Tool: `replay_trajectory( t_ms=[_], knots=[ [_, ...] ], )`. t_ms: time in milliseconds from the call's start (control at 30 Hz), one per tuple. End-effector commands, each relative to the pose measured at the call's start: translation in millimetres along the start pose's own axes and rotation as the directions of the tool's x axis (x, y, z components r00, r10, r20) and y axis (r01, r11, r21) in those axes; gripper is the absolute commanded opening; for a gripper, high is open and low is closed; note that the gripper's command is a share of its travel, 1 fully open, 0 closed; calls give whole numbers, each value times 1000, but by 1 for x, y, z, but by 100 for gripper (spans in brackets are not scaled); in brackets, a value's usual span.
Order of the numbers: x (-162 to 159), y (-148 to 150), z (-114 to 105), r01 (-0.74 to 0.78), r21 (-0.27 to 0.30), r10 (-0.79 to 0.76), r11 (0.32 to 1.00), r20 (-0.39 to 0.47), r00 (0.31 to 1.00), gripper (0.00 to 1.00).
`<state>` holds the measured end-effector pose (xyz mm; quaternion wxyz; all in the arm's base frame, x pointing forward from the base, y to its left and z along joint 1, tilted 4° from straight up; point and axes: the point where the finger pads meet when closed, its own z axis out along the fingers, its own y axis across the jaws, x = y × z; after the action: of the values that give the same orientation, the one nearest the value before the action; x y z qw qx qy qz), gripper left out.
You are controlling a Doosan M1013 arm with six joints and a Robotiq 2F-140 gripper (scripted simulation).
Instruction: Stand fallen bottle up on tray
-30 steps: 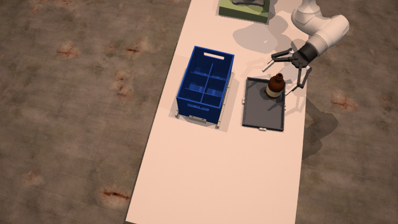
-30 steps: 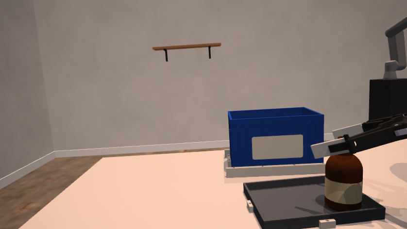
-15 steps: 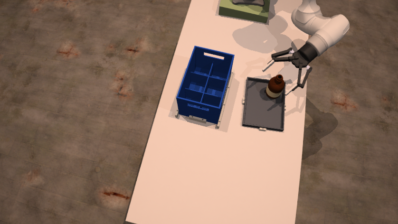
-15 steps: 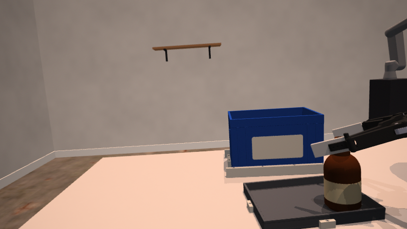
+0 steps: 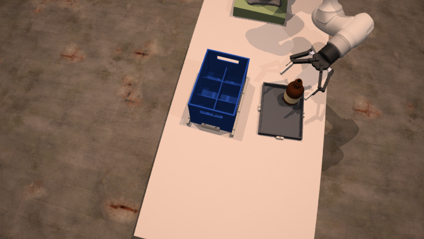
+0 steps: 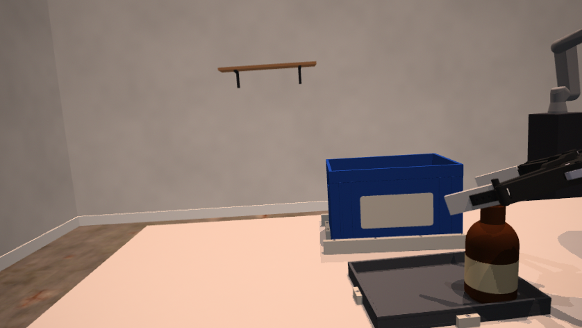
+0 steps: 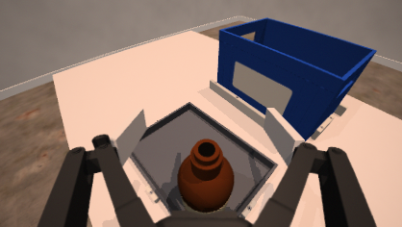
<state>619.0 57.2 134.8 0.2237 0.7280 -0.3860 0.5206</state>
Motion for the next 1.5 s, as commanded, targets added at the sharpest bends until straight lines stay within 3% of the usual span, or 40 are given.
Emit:
replay_trajectory(
  t_ms=[0, 1467],
  knots=[
    [4, 0, -1, 0, 0, 0, 1000, 0, 1000, 100],
    [75, 0, -27, 0, 0, 0, 1000, 0, 1000, 100]
  ],
)
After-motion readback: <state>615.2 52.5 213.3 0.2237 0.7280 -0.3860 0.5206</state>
